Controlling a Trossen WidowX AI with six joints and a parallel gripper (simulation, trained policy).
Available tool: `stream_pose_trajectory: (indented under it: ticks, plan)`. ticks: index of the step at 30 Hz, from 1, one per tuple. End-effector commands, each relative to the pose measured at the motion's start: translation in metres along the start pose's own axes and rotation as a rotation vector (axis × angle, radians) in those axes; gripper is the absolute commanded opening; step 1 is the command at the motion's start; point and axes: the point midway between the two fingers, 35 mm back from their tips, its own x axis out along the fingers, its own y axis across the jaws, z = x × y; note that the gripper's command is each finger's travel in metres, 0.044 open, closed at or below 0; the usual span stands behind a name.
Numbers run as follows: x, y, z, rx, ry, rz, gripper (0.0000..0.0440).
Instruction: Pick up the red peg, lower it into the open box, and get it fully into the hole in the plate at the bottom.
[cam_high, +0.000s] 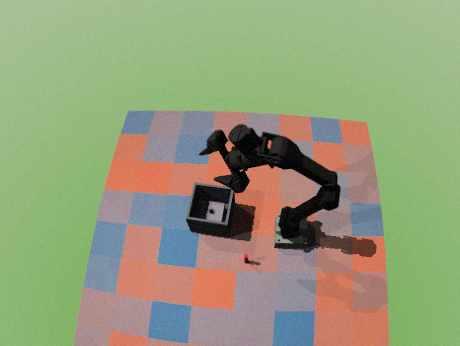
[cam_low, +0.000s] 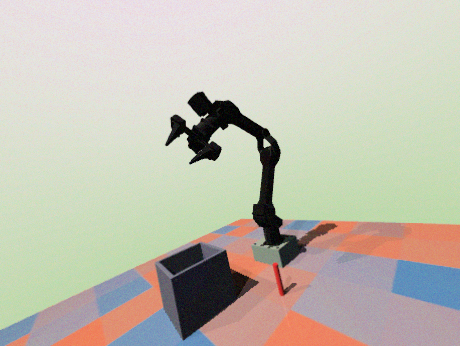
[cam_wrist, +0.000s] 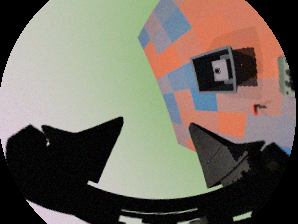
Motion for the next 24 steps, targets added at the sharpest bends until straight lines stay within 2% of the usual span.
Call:
stream_pose_trajectory:
  ticks: [1, 13, 24]
  plan:
    - [0.015, -0.018, -0.012, 0.018, 0.038, -0.077, 0.0440]
    - [0.044, -0.077, -0.049, 0.013, 0.122, -0.297, 0.0440]
    - [0.058, -0.143, -0.073, -0.068, 0.156, -0.515, 0.0440]
